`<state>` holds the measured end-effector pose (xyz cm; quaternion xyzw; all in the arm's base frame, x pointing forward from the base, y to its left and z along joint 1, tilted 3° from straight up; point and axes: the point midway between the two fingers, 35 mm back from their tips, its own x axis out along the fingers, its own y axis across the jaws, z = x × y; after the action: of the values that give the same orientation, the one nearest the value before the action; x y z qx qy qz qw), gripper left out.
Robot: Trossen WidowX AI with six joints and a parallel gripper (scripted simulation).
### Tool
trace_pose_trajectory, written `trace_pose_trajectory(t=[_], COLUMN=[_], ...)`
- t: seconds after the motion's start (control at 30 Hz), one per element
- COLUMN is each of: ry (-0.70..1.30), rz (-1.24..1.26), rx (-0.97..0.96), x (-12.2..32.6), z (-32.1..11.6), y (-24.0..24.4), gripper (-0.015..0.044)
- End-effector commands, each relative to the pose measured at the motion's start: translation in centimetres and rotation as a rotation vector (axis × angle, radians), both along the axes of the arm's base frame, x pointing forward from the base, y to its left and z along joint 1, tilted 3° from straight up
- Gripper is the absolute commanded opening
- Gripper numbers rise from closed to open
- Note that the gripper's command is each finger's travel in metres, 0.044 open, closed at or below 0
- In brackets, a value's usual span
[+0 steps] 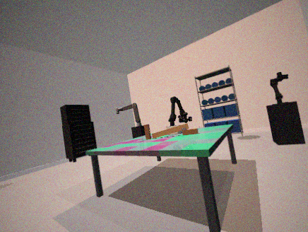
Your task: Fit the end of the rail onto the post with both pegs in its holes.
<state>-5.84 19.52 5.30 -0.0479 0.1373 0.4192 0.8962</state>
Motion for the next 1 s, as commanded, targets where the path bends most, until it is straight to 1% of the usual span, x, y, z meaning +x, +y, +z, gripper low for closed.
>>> trace_pose_trajectory(t=[0.0, 0.03, 0.23, 0.3, 0.37, 0.47, 0.6, 0.73, 0.97], ry=[-0.006, -0.023, -0.154, -0.171, -0.173, -0.164, -0.110, -0.014, 0.214], rz=[-0.007, -0.027, -0.227, -0.280, -0.286, -0.333, -0.357, -0.336, -0.194], rx=[-0.009, -0.037, -0.388, -0.516, -0.581, -0.771, -1.013, -1.227, -1.496], x=[0.1, 0.6, 5.5, 7.2, 8.1, 10.5, 13.5, 16.2, 20.5], z=[0.0, -0.1, -1.3, -1.6, -1.6, -2.1, -2.8, -3.4, -4.3], y=[0.0, 0.1, 0.7, 0.7, 1.2, 0.8, -0.1, -1.4, -4.1], gripper=[0.0426, 0.0440, 0.0440, 0.0440, 0.0440, 0.0440, 0.0440, 0.0440, 0.0440])
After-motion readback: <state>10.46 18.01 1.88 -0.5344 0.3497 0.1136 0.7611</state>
